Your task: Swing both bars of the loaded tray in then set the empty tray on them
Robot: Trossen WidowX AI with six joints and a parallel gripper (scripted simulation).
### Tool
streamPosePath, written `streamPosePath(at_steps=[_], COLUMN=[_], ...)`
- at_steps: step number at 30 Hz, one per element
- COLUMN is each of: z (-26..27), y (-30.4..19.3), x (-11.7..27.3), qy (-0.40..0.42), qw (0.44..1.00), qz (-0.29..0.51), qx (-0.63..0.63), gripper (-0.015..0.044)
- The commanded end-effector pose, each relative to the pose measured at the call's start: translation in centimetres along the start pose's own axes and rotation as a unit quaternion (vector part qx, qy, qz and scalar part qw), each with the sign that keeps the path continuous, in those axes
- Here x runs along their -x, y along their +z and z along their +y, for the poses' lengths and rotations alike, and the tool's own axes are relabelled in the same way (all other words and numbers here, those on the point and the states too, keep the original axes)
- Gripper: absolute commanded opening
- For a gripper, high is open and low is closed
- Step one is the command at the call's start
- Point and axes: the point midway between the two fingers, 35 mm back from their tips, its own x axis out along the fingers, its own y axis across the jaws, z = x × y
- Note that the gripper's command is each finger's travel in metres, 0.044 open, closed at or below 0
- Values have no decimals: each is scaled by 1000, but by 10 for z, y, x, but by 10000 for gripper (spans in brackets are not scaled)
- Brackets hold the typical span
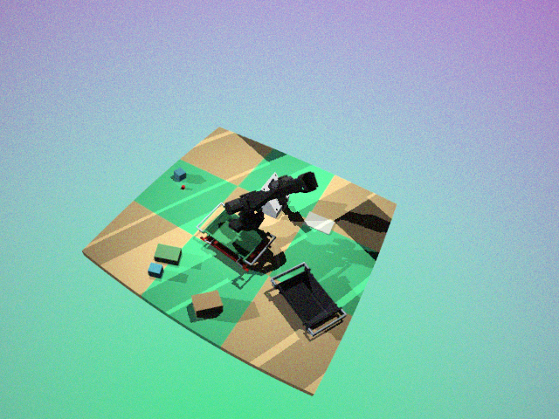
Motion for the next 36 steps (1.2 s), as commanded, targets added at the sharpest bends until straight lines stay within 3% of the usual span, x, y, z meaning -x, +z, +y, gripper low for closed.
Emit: streamPosePath(at_steps=[1,36], z=[5,7], y=[2,2], x=[-5,-13], qy=[11,11], qw=[1000,1000], qz=[-1,-1], qx=[-2,-2], gripper=[0,0])
